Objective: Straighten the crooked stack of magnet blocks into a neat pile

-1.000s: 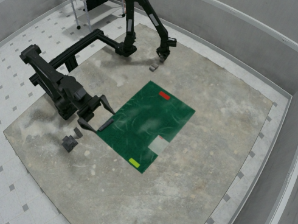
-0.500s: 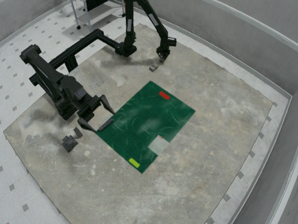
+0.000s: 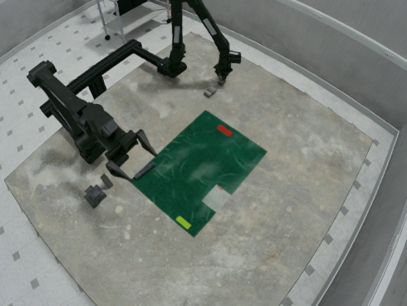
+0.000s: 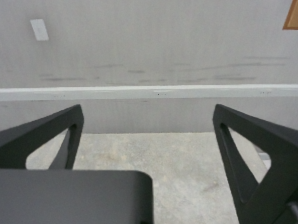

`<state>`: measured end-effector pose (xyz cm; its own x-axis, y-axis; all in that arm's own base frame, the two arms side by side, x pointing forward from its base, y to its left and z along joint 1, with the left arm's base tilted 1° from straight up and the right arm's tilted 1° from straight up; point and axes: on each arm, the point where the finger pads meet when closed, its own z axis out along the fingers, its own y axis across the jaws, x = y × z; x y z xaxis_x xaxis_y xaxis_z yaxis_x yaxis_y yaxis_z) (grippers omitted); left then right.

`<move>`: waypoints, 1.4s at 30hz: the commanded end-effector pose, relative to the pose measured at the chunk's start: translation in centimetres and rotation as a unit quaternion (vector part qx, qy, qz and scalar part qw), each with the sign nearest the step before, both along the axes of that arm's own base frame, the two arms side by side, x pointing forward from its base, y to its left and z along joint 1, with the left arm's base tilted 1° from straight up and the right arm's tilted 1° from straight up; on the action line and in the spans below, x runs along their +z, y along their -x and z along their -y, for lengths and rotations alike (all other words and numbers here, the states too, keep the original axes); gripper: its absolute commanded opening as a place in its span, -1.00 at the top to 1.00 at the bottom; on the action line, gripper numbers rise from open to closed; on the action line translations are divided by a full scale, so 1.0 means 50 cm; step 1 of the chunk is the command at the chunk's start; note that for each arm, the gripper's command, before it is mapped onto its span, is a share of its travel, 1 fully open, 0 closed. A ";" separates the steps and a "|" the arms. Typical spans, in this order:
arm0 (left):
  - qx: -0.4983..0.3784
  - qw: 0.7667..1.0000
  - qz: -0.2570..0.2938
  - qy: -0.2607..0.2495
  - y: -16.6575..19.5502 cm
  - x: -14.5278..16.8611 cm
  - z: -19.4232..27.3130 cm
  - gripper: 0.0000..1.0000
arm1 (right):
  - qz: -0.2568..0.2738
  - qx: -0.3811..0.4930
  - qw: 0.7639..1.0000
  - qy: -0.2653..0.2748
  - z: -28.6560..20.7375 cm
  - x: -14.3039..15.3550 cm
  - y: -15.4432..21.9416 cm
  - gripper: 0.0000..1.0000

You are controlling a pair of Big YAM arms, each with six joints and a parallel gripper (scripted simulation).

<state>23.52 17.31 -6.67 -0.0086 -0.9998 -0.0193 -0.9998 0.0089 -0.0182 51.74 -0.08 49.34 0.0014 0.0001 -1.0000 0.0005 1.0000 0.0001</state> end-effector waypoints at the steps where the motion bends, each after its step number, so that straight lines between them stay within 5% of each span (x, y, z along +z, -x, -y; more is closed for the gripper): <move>1: -0.006 1.000 0.000 0.002 -0.009 0.002 -0.001 0.40 | 0.013 -0.005 1.000 -0.007 0.012 0.043 -0.006 -1.00; 42: -0.006 1.000 0.002 0.000 -0.011 0.002 -0.002 0.46 | 0.013 -0.005 1.000 -0.007 0.012 0.043 -0.006 -1.00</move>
